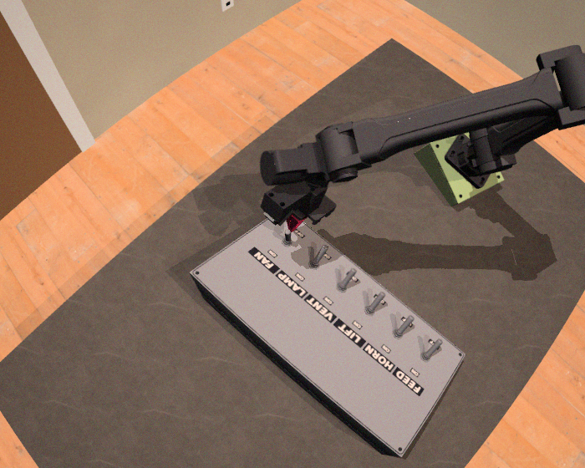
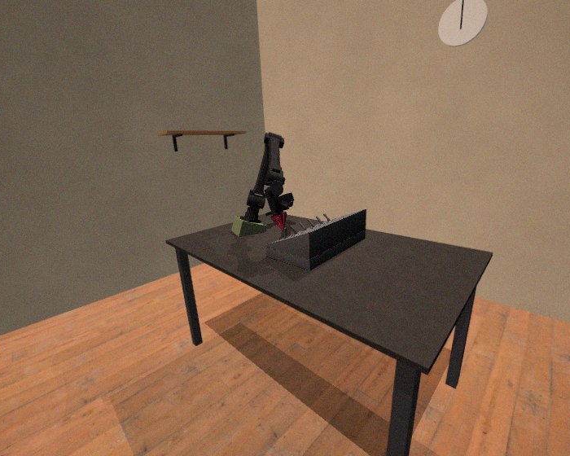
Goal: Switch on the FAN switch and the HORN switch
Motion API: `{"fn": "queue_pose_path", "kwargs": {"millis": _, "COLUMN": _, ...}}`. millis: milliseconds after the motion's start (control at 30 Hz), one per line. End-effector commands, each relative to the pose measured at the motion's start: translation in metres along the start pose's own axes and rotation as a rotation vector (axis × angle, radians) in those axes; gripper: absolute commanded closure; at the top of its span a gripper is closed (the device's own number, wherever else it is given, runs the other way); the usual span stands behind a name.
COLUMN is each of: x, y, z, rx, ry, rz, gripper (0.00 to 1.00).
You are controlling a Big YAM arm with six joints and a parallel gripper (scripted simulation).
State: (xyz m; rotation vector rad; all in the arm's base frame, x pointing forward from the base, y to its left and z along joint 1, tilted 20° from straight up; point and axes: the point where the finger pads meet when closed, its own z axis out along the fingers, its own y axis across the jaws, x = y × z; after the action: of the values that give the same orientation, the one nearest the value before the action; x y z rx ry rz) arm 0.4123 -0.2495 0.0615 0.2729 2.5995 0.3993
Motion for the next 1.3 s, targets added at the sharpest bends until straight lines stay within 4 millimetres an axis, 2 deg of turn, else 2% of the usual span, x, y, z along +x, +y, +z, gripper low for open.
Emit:
{"fn": "queue_pose_path", "kwargs": {"millis": 0, "x": -0.049, "y": -0.002, "z": -0.006, "rx": 0.013, "ry": -0.080, "rz": -0.068, "gripper": 1.00}}
{"fn": "queue_pose_path", "kwargs": {"millis": 100, "x": -0.044, "y": -0.003, "z": -0.005, "rx": 0.014, "ry": -0.080, "rz": -0.081, "gripper": 1.00}}
{"fn": "queue_pose_path", "kwargs": {"millis": 133, "x": -0.020, "y": 0.001, "z": 0.004, "rx": -0.001, "ry": -0.048, "rz": -0.060, "gripper": 1.00}}
{"fn": "queue_pose_path", "kwargs": {"millis": 167, "x": -0.009, "y": 0.000, "z": 0.005, "rx": -0.003, "ry": -0.041, "rz": -0.049, "gripper": 1.00}}
{"fn": "queue_pose_path", "kwargs": {"millis": 267, "x": -0.006, "y": -0.005, "z": -0.011, "rx": 0.019, "ry": -0.071, "rz": -0.050, "gripper": 1.00}}
{"fn": "queue_pose_path", "kwargs": {"millis": 333, "x": -0.006, "y": -0.005, "z": -0.011, "rx": 0.019, "ry": -0.071, "rz": -0.050, "gripper": 1.00}}
{"fn": "queue_pose_path", "kwargs": {"millis": 367, "x": 0.001, "y": -0.008, "z": -0.005, "rx": 0.013, "ry": -0.059, "rz": -0.039, "gripper": 1.00}}
{"fn": "queue_pose_path", "kwargs": {"millis": 433, "x": 0.001, "y": -0.007, "z": -0.010, "rx": 0.020, "ry": -0.069, "rz": -0.045, "gripper": 1.00}}
{"fn": "queue_pose_path", "kwargs": {"millis": 467, "x": 0.000, "y": -0.005, "z": -0.010, "rx": 0.018, "ry": -0.069, "rz": -0.050, "gripper": 1.00}}
{"fn": "queue_pose_path", "kwargs": {"millis": 533, "x": -0.014, "y": -0.003, "z": -0.013, "rx": 0.022, "ry": -0.085, "rz": -0.068, "gripper": 1.00}}
{"fn": "queue_pose_path", "kwargs": {"millis": 600, "x": -0.016, "y": -0.005, "z": -0.017, "rx": 0.027, "ry": -0.090, "rz": -0.069, "gripper": 1.00}}
{"fn": "queue_pose_path", "kwargs": {"millis": 833, "x": -0.020, "y": -0.009, "z": -0.052, "rx": 0.034, "ry": -0.092, "rz": -0.062, "gripper": 1.00}}
{"fn": "queue_pose_path", "kwargs": {"millis": 900, "x": -0.020, "y": -0.009, "z": -0.052, "rx": 0.034, "ry": -0.092, "rz": -0.062, "gripper": 1.00}}
{"fn": "queue_pose_path", "kwargs": {"millis": 1267, "x": -0.014, "y": -0.008, "z": -0.135, "rx": 0.041, "ry": -0.089, "rz": -0.065, "gripper": 1.00}}
